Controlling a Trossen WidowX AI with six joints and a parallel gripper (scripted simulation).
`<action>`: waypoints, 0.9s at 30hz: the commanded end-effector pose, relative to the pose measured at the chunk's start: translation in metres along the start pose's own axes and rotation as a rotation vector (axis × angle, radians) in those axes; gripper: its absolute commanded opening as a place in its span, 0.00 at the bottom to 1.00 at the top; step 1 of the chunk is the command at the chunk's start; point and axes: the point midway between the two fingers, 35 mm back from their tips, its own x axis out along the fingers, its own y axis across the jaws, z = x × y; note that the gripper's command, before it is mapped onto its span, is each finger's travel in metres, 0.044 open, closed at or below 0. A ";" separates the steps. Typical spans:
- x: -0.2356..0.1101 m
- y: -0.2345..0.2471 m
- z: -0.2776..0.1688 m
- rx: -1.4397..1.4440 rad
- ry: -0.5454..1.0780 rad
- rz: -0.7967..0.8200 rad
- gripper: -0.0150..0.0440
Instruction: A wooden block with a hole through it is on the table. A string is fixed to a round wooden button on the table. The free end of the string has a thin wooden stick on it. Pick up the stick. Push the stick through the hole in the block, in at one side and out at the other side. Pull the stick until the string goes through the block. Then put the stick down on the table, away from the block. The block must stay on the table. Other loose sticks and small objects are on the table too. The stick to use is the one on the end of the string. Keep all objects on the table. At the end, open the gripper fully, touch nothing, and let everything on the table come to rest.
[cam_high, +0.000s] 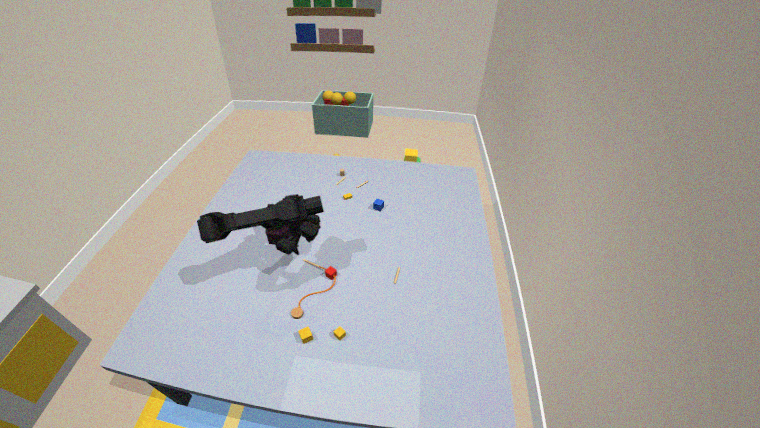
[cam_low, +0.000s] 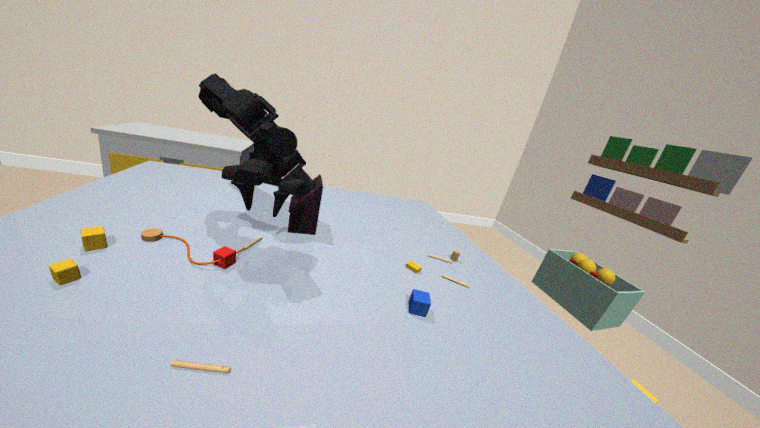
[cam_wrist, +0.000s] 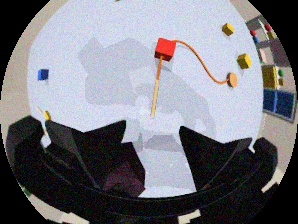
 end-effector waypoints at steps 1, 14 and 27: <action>-0.010 0.001 0.001 -0.001 0.002 0.004 1.00; -0.024 0.001 0.002 0.005 -0.005 0.006 1.00; -0.024 0.001 0.002 0.005 -0.005 0.006 1.00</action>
